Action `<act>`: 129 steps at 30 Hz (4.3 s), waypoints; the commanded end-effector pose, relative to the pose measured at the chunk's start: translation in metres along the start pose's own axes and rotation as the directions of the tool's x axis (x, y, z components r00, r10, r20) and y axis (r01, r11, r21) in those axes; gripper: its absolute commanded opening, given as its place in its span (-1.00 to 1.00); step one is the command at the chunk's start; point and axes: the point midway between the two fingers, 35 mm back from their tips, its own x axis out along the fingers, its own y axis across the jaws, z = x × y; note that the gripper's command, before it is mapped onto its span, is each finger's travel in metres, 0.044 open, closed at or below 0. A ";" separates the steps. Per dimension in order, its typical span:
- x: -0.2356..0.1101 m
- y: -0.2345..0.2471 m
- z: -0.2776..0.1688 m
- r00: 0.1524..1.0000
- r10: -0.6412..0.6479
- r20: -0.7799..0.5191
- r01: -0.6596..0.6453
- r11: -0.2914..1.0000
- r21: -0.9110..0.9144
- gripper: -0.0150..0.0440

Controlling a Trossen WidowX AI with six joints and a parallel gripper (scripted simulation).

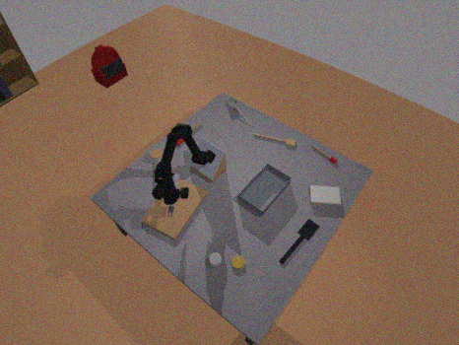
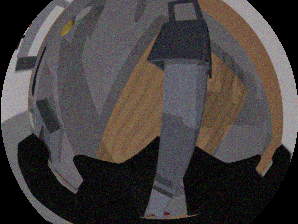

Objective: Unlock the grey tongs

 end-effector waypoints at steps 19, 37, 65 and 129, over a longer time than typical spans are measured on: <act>-0.015 -0.010 -0.005 0.941 0.038 0.335 -0.085 0.988 0.128 -1.00; -0.040 -0.011 -0.010 0.813 0.008 0.582 -0.068 0.994 0.080 -1.00; -0.060 0.004 -0.021 0.687 0.026 0.726 0.025 0.998 -0.060 -1.00; -0.018 -0.011 -0.005 0.929 0.036 0.369 -0.089 0.988 0.128 -1.00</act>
